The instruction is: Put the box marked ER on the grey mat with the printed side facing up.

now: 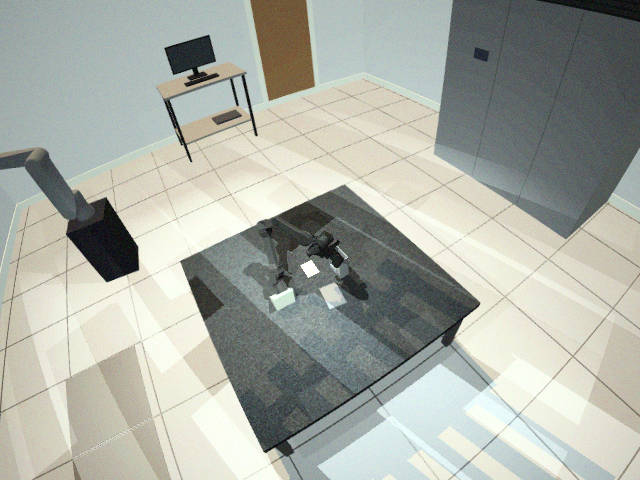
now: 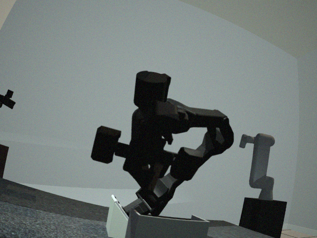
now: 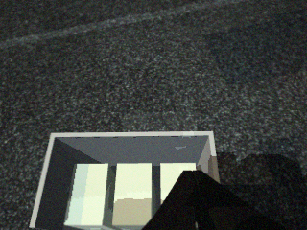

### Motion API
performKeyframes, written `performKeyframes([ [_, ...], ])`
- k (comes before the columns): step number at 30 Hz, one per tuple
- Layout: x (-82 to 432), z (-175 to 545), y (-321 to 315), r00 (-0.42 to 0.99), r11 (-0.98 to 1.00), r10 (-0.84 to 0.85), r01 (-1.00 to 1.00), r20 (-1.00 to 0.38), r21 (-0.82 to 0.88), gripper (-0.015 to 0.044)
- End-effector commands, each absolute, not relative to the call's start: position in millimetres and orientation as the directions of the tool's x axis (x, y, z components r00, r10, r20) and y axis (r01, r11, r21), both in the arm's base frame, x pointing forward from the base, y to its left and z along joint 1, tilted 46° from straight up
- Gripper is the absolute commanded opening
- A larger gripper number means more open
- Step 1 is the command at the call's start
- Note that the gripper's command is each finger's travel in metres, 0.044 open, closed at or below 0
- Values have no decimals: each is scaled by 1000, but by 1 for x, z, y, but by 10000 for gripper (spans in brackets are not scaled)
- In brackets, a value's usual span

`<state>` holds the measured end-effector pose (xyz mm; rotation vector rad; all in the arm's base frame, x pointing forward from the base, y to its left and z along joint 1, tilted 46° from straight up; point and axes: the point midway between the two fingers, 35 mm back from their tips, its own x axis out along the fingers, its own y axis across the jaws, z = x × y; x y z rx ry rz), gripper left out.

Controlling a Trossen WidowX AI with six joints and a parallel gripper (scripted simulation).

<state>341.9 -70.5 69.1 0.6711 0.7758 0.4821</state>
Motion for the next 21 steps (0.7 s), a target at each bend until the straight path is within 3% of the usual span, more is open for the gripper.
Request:
performKeyframes([
  [1, 339, 58, -58, 616, 685, 629, -149, -475, 713, 0],
  [21, 334, 33, -31, 617, 683, 629, -150, -473, 715, 0],
])
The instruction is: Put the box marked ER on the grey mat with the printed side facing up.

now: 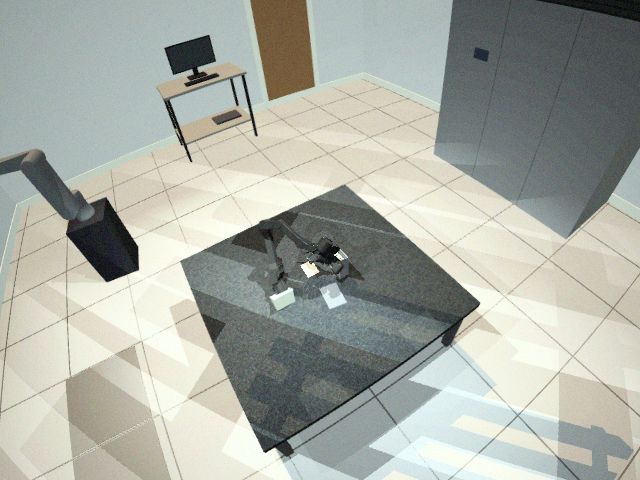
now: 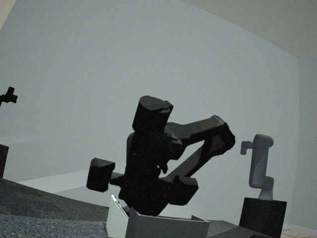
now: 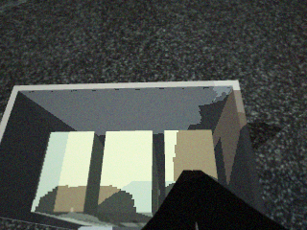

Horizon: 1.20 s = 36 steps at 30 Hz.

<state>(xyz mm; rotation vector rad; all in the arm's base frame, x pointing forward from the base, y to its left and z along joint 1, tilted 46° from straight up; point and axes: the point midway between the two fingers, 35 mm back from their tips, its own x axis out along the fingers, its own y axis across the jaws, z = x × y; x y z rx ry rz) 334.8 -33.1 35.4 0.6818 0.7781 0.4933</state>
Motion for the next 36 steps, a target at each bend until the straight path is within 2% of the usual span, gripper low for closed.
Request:
performKeyframes([
  [1, 334, 33, -31, 617, 683, 629, -150, -473, 715, 0],
  [36, 319, 32, -34, 616, 683, 629, -149, -473, 715, 0],
])
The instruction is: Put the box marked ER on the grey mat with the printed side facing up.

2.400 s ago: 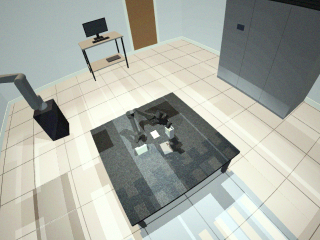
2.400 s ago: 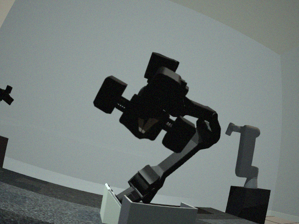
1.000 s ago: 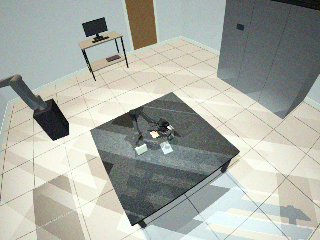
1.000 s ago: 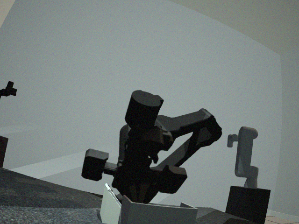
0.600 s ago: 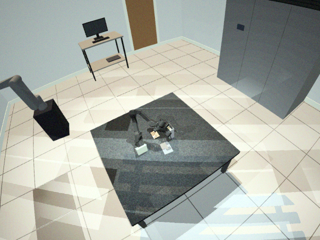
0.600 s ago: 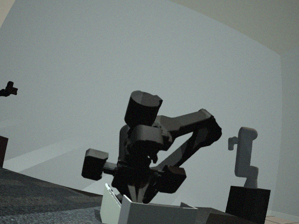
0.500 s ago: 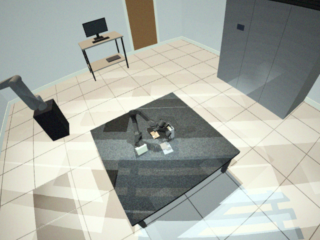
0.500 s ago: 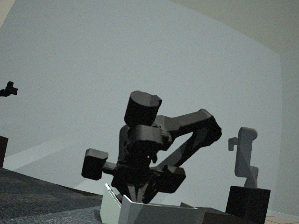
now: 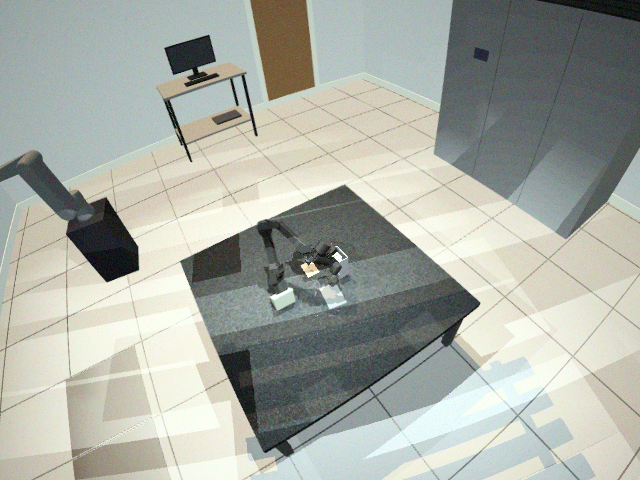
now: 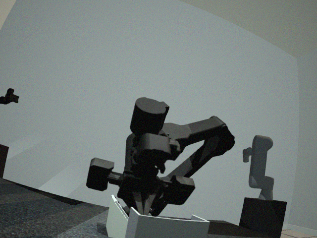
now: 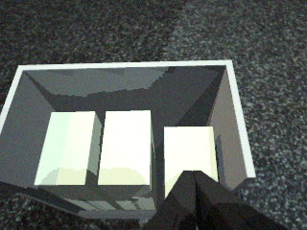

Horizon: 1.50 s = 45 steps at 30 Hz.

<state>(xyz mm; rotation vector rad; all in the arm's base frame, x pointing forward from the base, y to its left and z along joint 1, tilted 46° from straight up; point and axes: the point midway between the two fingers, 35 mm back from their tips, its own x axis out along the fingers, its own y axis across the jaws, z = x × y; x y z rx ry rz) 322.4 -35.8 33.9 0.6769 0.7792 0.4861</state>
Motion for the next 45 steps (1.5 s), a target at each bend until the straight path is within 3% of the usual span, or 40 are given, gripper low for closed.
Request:
performKeyframes([
  [1, 318, 32, -34, 616, 683, 629, -149, -473, 715, 0],
  [45, 298, 27, -33, 616, 683, 629, -148, -474, 715, 0],
])
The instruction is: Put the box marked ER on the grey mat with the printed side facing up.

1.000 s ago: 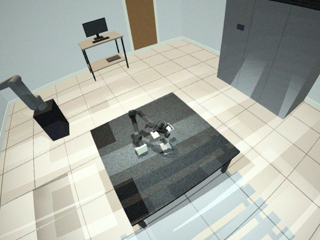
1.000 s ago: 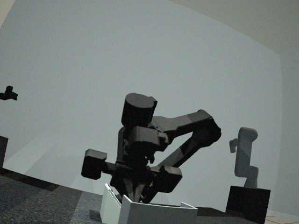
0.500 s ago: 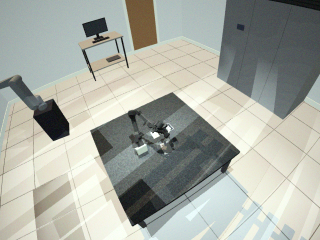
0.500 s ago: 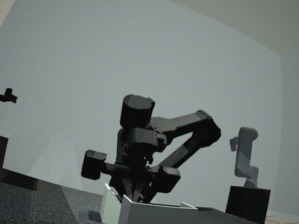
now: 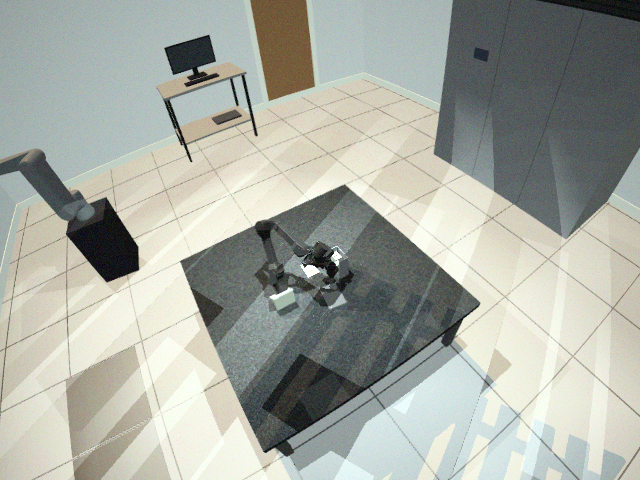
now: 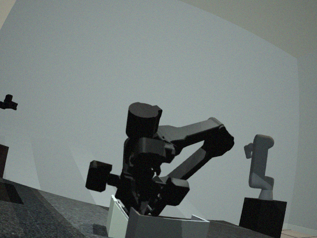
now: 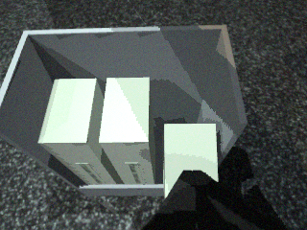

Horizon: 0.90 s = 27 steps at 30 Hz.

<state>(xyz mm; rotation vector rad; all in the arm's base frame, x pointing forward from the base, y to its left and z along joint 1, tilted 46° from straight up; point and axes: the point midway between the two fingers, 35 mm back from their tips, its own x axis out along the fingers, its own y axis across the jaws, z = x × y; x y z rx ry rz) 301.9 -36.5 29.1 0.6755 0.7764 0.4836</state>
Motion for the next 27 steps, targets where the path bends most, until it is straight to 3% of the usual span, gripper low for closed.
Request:
performKeyframes([
  [1, 298, 27, -33, 616, 683, 629, -148, -474, 715, 0],
  [27, 289, 35, -44, 615, 684, 629, -148, -475, 714, 0],
])
